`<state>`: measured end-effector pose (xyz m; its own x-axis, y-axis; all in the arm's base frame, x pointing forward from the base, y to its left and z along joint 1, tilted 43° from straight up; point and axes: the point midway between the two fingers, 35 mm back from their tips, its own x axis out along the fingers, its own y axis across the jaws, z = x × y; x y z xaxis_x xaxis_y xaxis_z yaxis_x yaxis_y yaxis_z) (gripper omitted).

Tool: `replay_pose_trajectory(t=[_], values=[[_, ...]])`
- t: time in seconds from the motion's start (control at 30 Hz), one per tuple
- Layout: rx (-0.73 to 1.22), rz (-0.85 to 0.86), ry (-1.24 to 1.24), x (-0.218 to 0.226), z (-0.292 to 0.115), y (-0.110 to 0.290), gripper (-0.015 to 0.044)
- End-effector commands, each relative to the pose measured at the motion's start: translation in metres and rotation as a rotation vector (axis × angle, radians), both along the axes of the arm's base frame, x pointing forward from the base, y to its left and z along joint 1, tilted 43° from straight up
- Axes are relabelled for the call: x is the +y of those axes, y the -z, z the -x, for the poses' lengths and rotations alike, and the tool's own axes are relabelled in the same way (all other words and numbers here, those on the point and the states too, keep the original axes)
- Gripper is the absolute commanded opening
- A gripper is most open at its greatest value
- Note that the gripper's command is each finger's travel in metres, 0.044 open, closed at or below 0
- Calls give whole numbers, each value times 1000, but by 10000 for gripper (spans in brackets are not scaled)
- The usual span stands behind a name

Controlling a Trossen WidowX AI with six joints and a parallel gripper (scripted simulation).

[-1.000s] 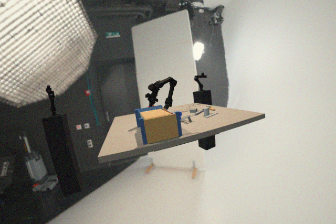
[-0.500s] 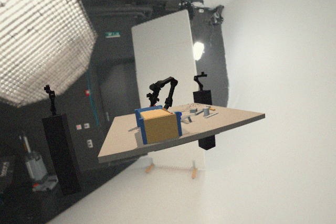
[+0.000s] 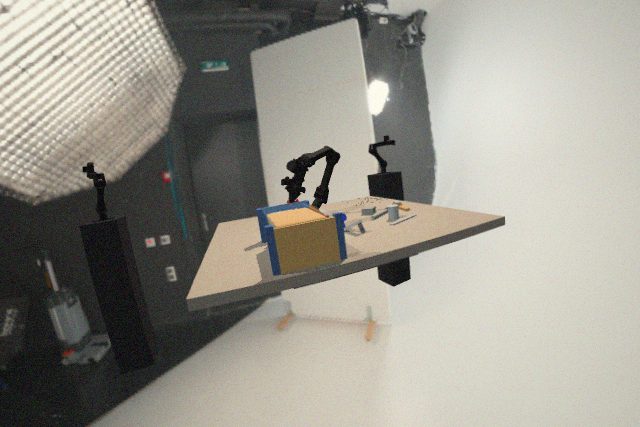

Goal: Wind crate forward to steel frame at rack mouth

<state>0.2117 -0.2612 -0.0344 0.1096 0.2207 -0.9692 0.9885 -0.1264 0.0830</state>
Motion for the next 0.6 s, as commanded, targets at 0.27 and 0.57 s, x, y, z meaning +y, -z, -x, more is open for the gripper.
replay_pose_trajectory(t=[0.27,0.57], values=[[18,-57,-7,25,13,2,0],[18,-58,-7,30,21,-1,0]])
